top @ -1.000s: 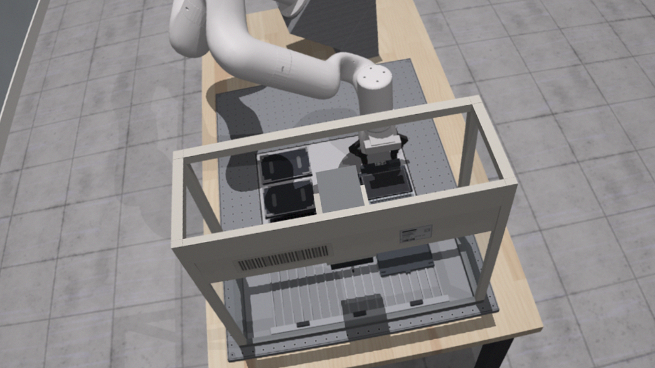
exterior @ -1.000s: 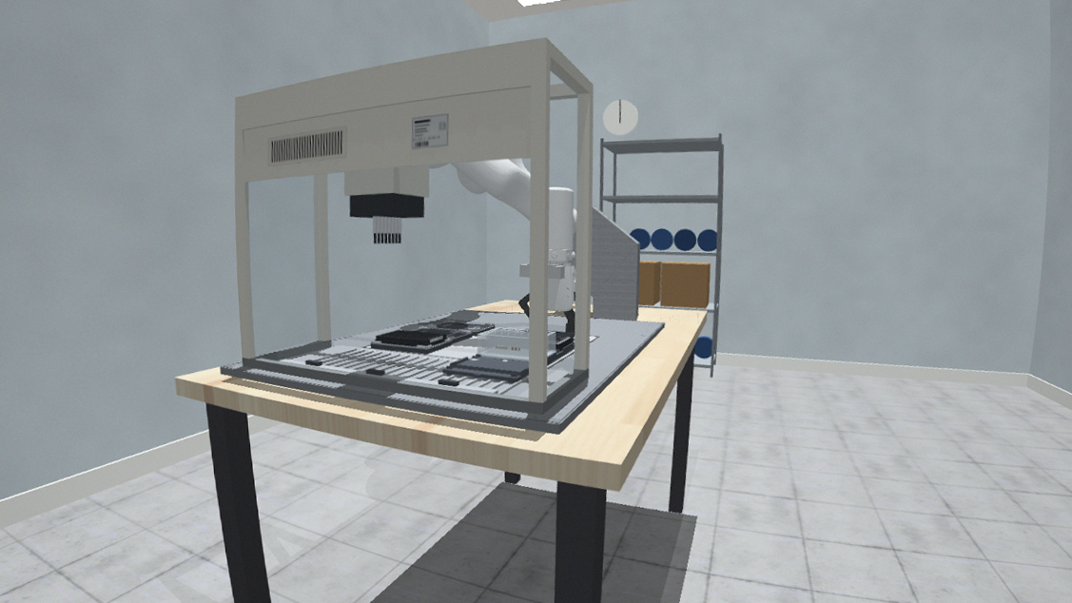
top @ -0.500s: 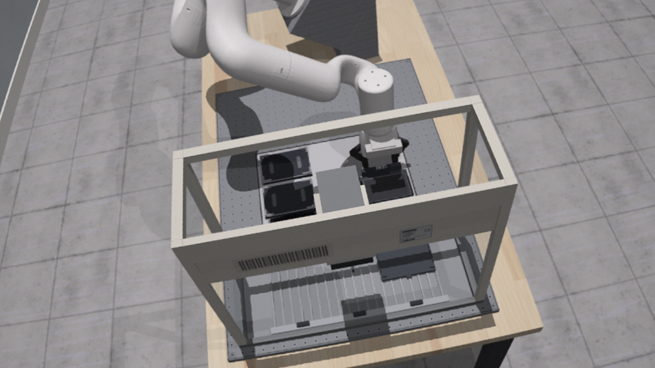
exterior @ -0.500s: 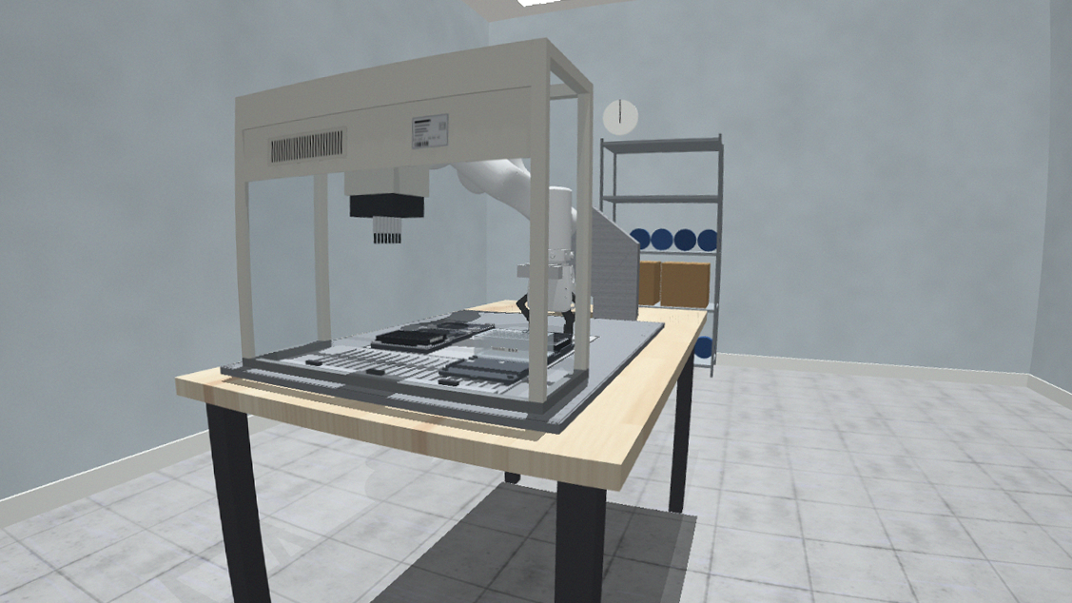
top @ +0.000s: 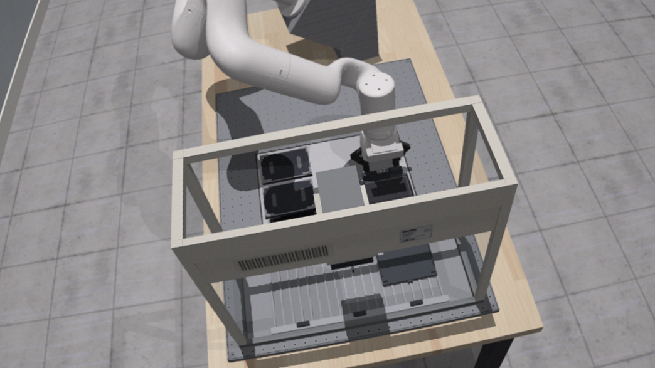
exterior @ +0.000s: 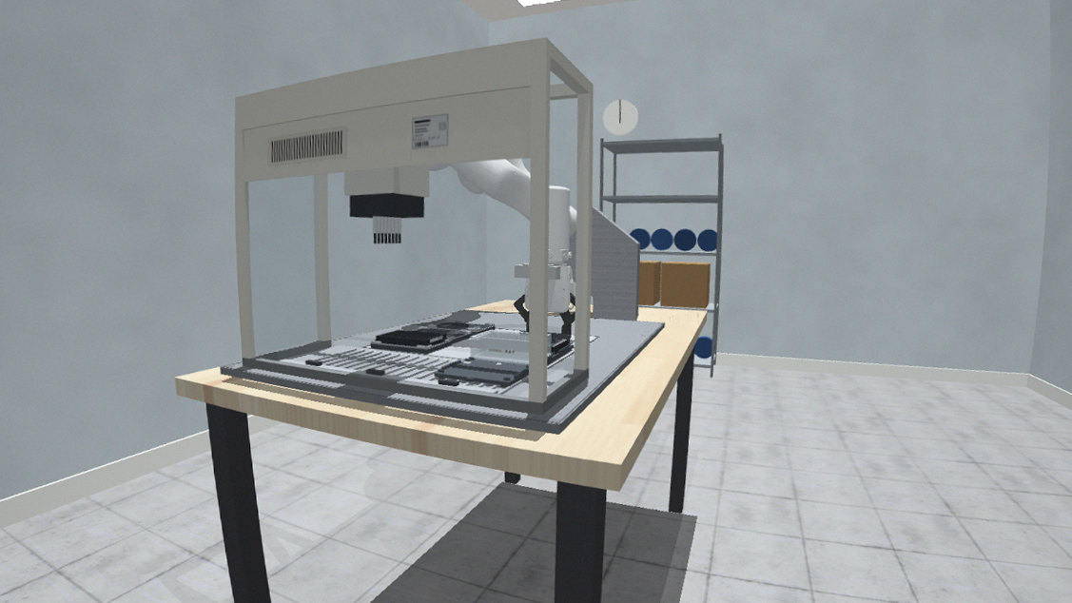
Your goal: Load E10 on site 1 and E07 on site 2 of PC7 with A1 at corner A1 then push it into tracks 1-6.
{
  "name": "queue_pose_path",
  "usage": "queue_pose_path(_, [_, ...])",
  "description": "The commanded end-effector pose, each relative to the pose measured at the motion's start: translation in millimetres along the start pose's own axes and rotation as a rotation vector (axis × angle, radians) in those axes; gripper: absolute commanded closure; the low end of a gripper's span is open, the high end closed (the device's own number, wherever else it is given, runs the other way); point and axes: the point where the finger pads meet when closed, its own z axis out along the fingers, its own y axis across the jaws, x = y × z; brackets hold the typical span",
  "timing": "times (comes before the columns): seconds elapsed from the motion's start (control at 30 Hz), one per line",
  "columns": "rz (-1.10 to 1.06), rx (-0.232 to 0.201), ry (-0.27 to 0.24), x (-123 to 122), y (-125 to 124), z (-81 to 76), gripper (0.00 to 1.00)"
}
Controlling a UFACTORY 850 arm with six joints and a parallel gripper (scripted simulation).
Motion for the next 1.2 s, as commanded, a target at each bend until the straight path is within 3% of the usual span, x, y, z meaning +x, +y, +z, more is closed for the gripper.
queue_pose_path(0.0, [0.0, 0.0, 0.001, 5.6, -0.1, -0.7, 0.18])
queue_pose_path(1.17, [0.0, 0.0, 0.001, 36.6, -0.1, -0.7, 0.18])
